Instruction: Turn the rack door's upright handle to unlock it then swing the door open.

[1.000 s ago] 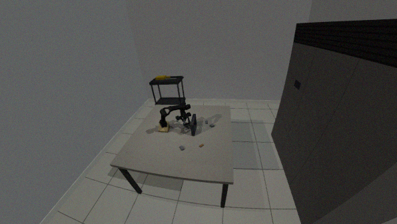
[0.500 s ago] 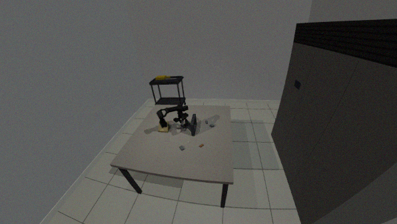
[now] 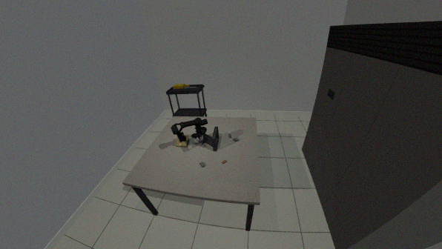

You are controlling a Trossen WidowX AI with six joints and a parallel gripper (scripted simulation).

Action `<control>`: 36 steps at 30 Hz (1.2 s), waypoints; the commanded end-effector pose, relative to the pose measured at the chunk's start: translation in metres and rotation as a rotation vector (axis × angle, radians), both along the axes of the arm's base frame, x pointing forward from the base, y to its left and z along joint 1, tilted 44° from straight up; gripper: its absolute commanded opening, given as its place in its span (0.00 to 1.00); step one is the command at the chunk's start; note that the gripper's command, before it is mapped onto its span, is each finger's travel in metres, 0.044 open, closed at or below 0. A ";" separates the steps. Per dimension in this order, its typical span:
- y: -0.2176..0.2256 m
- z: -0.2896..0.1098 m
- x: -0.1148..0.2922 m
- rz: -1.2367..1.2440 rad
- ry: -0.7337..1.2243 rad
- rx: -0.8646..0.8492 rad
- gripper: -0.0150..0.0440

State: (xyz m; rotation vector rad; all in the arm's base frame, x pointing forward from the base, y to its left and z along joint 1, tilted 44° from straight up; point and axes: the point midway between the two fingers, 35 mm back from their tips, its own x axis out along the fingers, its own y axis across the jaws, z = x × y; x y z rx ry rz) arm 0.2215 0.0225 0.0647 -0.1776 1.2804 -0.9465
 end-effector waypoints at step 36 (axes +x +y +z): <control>-0.061 0.057 -0.007 0.416 0.386 -0.001 0.29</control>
